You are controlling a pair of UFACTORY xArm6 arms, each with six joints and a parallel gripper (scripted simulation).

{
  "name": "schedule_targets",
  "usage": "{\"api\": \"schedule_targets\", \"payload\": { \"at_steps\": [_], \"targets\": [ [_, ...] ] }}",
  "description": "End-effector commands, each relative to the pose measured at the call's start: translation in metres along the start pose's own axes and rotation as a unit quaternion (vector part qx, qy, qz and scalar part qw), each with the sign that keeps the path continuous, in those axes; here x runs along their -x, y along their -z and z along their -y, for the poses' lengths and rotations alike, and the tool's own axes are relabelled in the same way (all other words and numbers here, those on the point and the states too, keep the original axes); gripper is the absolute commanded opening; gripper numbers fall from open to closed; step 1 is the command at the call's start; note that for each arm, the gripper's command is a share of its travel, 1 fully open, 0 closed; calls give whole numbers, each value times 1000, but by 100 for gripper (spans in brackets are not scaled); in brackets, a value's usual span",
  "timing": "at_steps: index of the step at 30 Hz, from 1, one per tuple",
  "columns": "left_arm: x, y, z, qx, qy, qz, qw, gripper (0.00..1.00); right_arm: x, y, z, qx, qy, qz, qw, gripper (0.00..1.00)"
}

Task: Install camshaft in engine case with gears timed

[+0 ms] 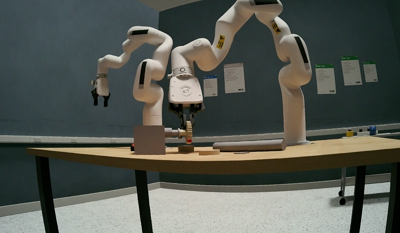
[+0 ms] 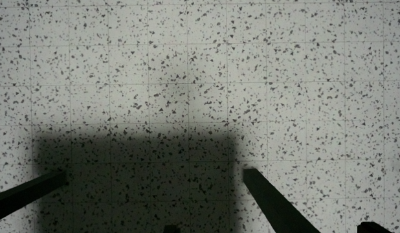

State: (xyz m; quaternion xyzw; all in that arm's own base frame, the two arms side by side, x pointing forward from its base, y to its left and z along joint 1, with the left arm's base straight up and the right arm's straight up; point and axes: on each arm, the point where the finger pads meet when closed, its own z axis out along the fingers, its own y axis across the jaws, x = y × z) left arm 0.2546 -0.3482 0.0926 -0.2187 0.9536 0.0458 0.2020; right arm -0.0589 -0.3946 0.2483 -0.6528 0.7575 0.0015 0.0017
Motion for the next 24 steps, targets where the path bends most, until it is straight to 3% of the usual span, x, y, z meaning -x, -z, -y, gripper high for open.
{"api": "schedule_targets", "payload": {
  "at_steps": [1,24],
  "targets": [
    [1,1,3,-2,1,0,1000,9,-1,2,0,0,0,-2,1000,100],
    [1,1,7,-2,1,0,1000,9,-1,2,0,0,0,-2,1000,100]
  ]
}}
